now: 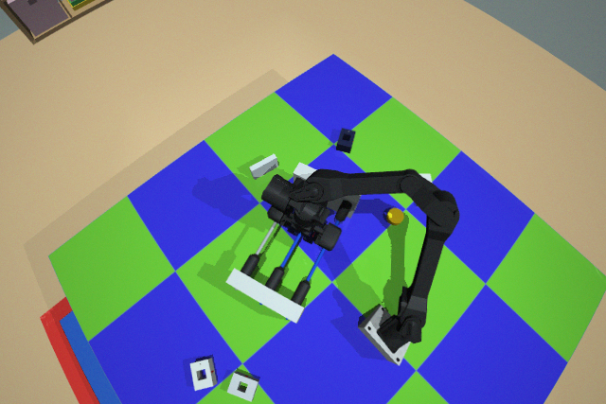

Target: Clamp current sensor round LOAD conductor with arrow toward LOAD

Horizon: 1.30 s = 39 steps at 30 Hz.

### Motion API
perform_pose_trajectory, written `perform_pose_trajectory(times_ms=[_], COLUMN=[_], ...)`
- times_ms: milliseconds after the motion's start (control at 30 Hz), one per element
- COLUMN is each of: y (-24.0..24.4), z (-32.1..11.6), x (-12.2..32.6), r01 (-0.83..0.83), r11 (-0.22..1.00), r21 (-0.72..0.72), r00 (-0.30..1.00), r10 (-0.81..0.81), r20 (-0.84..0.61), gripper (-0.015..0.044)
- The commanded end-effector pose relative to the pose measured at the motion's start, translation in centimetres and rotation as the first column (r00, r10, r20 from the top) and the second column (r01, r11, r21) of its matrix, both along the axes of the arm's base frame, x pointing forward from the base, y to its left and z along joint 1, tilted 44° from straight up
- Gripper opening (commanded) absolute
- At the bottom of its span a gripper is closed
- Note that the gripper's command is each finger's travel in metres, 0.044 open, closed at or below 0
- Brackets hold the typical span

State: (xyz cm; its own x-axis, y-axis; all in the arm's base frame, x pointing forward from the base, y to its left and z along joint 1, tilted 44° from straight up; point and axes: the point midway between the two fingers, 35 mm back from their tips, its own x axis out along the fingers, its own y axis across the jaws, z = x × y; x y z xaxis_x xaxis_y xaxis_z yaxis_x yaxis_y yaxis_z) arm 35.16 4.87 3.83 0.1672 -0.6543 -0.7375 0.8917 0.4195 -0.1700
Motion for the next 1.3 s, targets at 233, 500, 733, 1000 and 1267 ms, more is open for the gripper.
perform_pose_trajectory(times_ms=[233, 500, 733, 1000, 1267], y=[1.03, 1.04, 1.04, 1.04, 1.04], z=[1.04, 1.05, 1.05, 1.05, 1.05], x=[-0.14, -0.15, -0.15, -0.15, -0.15], r01=[-0.129, -0.131, -0.131, -0.131, -0.131], r11=[0.989, 0.989, 0.989, 0.989, 0.989], r21=[0.066, 0.067, 0.067, 0.067, 0.067], r00=[0.986, 0.986, 0.986, 0.986, 0.986], r10=[0.121, 0.123, 0.123, 0.123, 0.123], r20=[0.114, 0.116, 0.116, 0.116, 0.116], gripper=[0.0, 0.0, 0.0, 0.0, 0.0])
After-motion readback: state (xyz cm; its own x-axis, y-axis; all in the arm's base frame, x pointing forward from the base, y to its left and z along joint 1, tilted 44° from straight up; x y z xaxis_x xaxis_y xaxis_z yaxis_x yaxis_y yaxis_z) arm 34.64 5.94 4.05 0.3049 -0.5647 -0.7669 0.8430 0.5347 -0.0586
